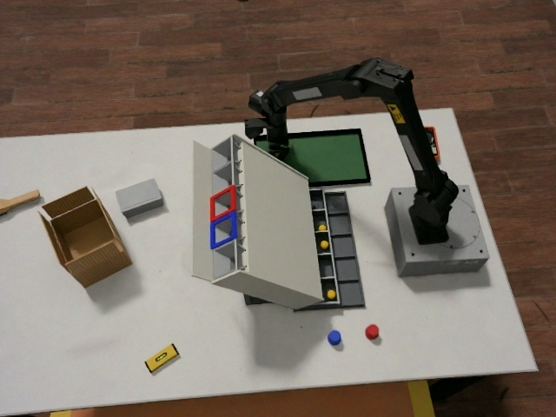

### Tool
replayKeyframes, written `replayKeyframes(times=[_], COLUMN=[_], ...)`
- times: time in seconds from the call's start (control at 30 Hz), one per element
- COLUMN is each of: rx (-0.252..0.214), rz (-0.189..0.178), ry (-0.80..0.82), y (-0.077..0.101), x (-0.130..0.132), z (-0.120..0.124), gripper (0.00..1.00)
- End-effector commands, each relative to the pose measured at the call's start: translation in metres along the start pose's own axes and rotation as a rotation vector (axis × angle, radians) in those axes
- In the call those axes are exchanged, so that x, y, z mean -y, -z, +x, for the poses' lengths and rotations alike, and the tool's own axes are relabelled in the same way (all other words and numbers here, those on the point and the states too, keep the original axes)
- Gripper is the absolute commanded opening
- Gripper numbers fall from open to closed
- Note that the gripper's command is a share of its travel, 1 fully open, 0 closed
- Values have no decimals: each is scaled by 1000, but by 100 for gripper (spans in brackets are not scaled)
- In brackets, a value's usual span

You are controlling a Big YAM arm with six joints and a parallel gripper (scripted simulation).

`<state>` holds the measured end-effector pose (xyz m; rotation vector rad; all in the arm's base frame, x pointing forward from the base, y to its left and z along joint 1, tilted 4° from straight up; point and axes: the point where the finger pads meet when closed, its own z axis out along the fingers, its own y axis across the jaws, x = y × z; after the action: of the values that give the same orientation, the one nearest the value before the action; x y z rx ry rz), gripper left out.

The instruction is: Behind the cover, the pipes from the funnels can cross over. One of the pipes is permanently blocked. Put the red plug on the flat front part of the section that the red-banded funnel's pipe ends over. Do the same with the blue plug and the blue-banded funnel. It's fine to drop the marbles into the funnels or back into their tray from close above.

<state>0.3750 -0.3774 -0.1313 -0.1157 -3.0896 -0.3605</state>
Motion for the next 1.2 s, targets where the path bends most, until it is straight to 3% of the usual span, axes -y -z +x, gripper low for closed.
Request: replayKeyframes(times=[0.0,0.37,1.17], rx=[-3,11,-11], rz=[-2,9,-10], ry=[-1,2,-4], y=[-4,-2,5], x=[2,2,8], z=[-6,-7,-16], gripper=[80,80,80])
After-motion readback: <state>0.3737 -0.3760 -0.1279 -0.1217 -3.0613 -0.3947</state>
